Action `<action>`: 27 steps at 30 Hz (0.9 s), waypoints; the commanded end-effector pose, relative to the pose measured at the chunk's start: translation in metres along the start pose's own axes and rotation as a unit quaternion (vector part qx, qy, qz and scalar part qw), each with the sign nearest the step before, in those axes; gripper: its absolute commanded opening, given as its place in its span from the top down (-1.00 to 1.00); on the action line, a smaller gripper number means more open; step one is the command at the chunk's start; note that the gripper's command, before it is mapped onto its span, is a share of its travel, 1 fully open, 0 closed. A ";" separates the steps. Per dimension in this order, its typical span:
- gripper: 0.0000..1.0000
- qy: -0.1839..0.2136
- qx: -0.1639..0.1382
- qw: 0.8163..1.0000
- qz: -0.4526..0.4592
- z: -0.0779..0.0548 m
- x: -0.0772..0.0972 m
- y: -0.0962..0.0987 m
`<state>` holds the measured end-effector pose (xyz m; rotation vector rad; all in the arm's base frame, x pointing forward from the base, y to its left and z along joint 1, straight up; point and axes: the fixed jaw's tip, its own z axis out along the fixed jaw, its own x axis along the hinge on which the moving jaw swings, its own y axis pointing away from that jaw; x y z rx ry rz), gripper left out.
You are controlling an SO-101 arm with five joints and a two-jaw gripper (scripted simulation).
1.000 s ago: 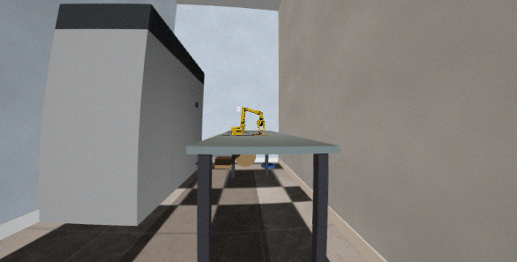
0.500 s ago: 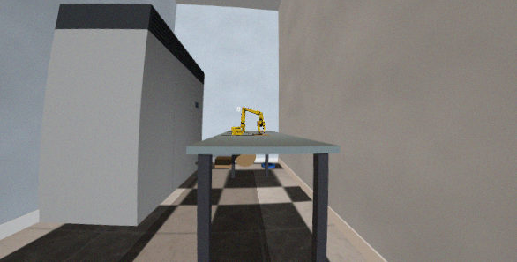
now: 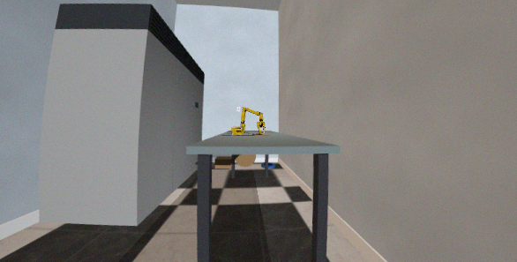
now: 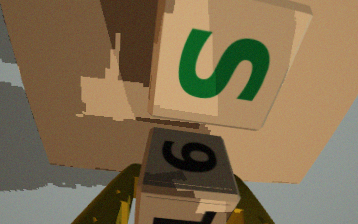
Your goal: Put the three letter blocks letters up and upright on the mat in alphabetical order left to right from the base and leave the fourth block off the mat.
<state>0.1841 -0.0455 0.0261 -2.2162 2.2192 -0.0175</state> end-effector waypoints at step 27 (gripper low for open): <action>0.65 0.012 0.055 0.998 0.000 -0.011 0.003 -0.016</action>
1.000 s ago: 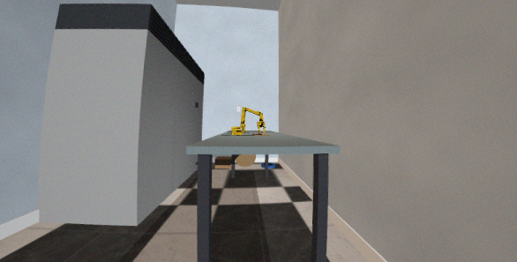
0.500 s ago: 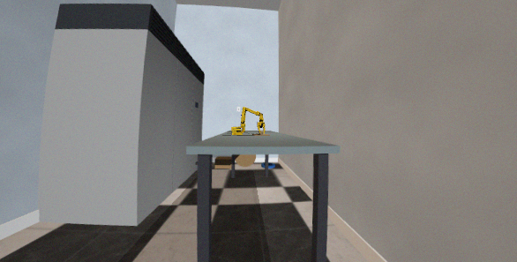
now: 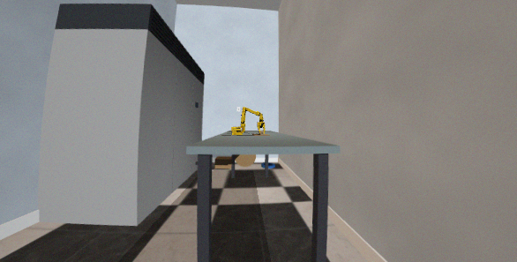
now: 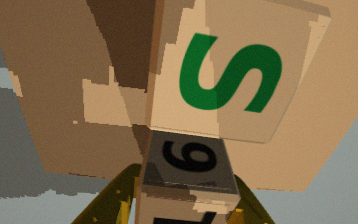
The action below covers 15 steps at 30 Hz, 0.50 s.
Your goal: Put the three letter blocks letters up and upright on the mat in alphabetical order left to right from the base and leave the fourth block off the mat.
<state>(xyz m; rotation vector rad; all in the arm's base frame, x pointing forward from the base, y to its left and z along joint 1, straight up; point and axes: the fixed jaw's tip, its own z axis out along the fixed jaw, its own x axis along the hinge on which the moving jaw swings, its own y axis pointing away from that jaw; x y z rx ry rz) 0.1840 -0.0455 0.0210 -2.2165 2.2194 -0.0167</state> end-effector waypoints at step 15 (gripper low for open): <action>0.49 0.012 0.056 0.998 0.000 -0.016 0.003 -0.016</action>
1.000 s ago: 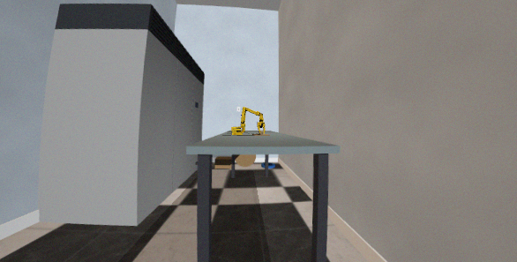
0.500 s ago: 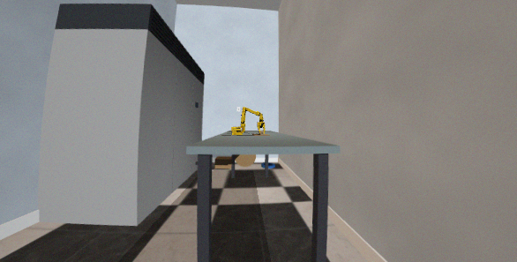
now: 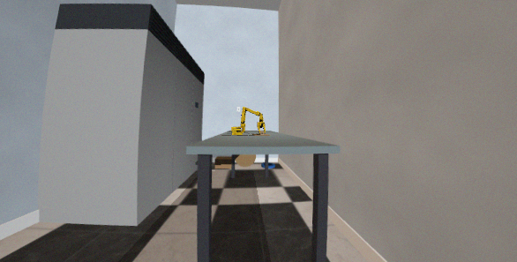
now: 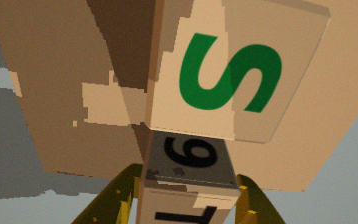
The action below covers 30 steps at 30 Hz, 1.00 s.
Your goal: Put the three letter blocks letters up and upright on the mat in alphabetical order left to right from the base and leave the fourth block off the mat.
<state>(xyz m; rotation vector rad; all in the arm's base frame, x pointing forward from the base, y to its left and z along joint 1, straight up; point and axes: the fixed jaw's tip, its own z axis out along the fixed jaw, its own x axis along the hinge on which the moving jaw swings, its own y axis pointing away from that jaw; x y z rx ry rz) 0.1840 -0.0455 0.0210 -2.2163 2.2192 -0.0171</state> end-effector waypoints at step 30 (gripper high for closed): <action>0.29 0.012 0.056 0.998 0.000 -0.028 0.003 -0.017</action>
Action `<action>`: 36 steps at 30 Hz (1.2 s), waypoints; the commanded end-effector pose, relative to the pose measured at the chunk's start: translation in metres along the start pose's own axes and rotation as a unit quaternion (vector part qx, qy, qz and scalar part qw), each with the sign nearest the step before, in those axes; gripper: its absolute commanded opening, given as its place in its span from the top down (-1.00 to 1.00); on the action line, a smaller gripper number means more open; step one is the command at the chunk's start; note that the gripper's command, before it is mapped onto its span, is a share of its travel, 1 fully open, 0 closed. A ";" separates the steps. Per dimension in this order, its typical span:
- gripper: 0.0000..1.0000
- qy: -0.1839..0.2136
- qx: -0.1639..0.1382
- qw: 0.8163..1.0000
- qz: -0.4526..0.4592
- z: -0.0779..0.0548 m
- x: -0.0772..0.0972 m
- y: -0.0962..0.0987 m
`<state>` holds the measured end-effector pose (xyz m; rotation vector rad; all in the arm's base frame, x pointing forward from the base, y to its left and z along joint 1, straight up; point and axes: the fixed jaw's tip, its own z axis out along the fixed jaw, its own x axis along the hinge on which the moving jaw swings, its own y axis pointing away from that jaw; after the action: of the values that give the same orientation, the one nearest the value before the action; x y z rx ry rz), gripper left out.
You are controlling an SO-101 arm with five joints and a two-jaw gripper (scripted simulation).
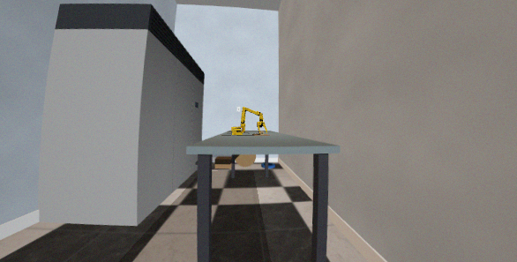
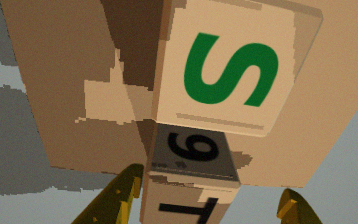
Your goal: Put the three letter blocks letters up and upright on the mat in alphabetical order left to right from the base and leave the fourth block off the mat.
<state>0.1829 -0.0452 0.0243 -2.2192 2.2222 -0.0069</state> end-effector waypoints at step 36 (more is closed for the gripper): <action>0.29 0.013 0.059 0.998 0.000 -0.073 0.001 -0.010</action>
<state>0.1839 -0.0454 0.0780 -2.2170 2.2199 -0.0148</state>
